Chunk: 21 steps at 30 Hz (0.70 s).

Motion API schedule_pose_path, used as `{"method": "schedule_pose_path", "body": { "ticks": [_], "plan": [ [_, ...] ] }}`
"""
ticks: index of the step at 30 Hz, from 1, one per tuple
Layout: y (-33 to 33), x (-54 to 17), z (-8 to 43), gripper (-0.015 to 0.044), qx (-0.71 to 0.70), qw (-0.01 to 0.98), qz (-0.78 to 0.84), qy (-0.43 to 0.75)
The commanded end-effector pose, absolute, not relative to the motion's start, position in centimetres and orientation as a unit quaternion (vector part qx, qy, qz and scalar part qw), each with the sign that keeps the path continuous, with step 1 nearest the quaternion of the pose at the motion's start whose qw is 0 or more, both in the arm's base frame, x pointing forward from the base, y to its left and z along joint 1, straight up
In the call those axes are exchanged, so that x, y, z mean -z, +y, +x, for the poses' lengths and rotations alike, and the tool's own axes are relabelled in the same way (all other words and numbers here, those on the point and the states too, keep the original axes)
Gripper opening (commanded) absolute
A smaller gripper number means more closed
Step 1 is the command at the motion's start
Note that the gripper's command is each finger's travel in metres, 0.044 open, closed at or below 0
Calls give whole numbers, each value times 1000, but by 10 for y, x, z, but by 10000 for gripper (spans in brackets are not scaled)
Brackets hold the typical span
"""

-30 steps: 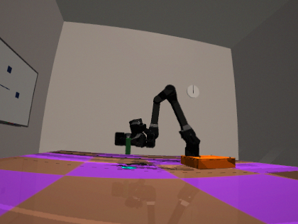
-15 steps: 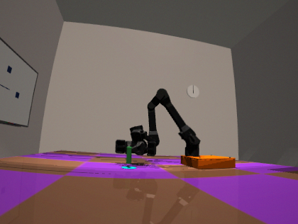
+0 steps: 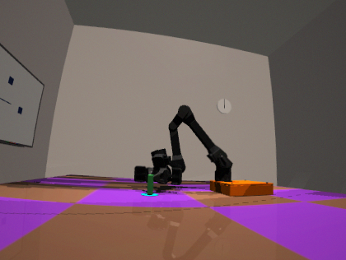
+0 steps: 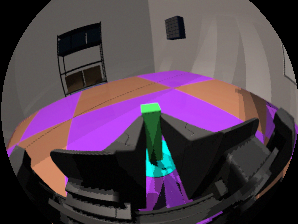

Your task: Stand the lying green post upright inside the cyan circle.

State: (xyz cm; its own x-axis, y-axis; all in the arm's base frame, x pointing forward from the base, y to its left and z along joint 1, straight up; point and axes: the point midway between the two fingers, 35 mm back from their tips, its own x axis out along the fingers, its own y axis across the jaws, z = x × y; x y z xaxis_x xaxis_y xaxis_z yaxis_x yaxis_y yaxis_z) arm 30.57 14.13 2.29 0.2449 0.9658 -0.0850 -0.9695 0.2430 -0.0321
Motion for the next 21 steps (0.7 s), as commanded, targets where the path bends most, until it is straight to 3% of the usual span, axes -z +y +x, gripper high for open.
{"method": "schedule_pose_path", "body": {
  "ticks": [1,12,21],
  "plan": [
    [141,-23,307,101,-612,789,-39,24],
    [141,-23,307,390,-612,789,-39,24],
    [141,-53,311,400,-613,789,-38,24]
  ]
}}
